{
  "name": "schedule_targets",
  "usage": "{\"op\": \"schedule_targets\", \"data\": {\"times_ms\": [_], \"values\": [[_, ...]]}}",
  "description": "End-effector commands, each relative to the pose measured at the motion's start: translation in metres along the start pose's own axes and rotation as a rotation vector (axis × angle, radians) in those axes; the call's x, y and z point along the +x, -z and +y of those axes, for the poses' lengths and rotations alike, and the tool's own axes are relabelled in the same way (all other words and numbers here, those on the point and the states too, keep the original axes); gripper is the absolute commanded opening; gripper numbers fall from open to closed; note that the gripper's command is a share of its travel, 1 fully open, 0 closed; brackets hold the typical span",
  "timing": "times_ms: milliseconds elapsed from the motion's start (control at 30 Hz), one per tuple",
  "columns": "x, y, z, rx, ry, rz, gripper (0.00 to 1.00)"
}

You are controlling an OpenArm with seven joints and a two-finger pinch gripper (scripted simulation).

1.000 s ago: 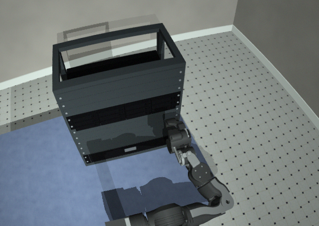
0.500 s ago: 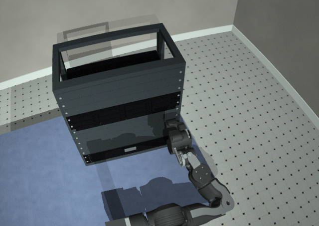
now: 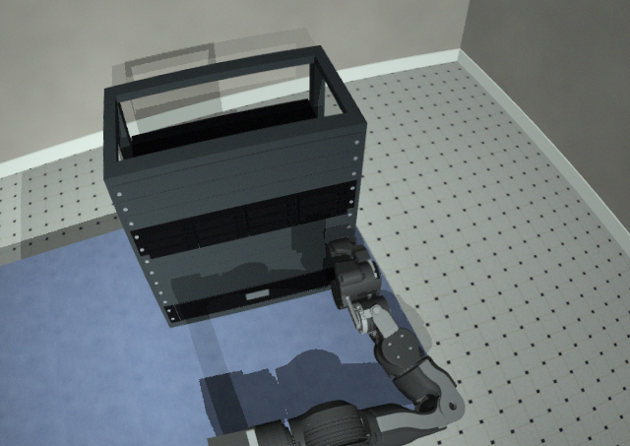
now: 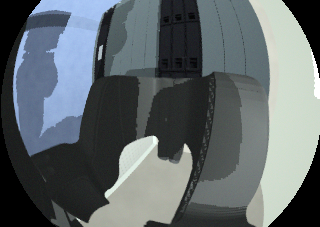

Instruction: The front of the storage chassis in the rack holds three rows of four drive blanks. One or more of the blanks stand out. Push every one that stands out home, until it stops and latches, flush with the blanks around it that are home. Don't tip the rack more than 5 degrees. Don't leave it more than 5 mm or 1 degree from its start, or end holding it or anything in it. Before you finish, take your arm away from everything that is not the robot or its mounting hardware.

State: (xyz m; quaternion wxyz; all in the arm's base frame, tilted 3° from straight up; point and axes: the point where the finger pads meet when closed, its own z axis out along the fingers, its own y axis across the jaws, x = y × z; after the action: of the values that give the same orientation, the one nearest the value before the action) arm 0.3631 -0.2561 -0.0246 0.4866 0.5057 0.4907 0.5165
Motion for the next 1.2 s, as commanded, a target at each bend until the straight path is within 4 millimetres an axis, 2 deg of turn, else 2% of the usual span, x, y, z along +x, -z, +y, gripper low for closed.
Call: {"op": "schedule_targets", "data": {"times_ms": [0, 267, 467, 667, 733, 1000, 1167], "values": [[0.000, 0.002, 0.003, -0.007, 0.001, -0.001, 0.00], [-0.001, 0.015, 0.003, -0.007, 0.002, -0.002, 0.00], [-0.001, 0.034, 0.002, -0.007, 0.002, -0.002, 0.00], [-0.001, 0.061, 0.001, -0.006, 0.003, -0.003, 0.00], [-0.001, 0.061, 0.001, -0.006, 0.003, -0.003, 0.00], [-0.001, 0.102, -0.002, -0.001, 0.003, 0.000, 0.00], [-0.001, 0.121, -0.003, 0.001, 0.002, 0.001, 0.00]]}}
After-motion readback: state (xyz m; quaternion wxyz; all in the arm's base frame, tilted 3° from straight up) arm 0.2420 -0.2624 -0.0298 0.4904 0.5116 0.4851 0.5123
